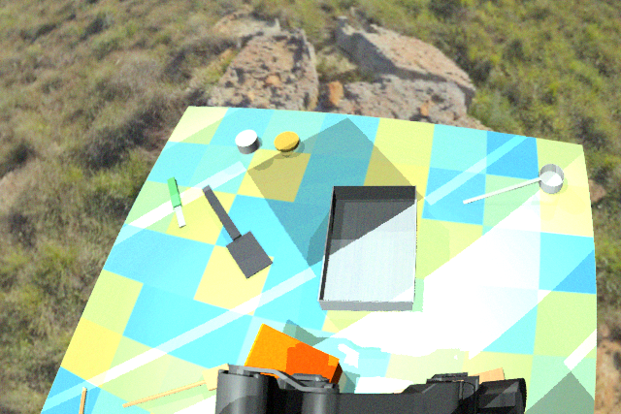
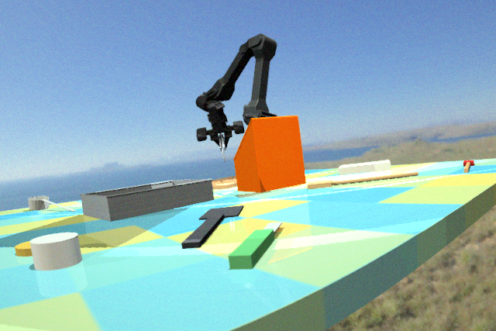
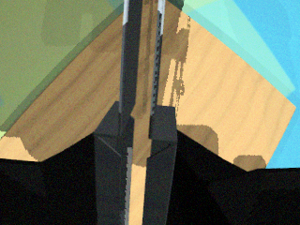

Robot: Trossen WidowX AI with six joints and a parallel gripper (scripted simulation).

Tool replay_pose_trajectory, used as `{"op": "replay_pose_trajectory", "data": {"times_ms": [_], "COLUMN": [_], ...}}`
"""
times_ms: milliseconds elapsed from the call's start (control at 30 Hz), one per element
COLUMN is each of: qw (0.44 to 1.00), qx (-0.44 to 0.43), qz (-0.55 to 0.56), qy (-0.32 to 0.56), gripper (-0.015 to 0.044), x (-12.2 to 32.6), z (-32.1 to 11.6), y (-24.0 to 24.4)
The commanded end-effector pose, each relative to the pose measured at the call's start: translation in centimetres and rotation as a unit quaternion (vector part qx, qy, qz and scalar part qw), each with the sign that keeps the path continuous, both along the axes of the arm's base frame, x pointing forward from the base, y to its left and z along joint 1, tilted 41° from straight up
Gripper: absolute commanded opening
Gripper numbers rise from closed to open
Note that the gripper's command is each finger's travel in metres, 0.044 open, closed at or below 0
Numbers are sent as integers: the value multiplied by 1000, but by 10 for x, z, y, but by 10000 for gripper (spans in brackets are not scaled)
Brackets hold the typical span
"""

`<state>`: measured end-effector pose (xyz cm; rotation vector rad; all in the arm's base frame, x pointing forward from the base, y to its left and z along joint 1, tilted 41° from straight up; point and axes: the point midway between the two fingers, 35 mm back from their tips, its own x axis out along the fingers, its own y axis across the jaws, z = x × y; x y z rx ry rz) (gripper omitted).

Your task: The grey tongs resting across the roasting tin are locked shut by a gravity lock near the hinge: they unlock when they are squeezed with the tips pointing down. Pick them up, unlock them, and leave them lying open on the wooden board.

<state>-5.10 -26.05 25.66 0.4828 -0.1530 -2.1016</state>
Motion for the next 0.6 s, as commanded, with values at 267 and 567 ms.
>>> {"op": "replay_pose_trajectory", "data": {"times_ms": [267, 567], "qw": [993, 991], "qx": [-103, -115], "qz": [-55, -62], "qy": [14, 13], "gripper": [-150, -150], "x": [6, 6], "z": [-7, -9], "y": [20, 23]}}
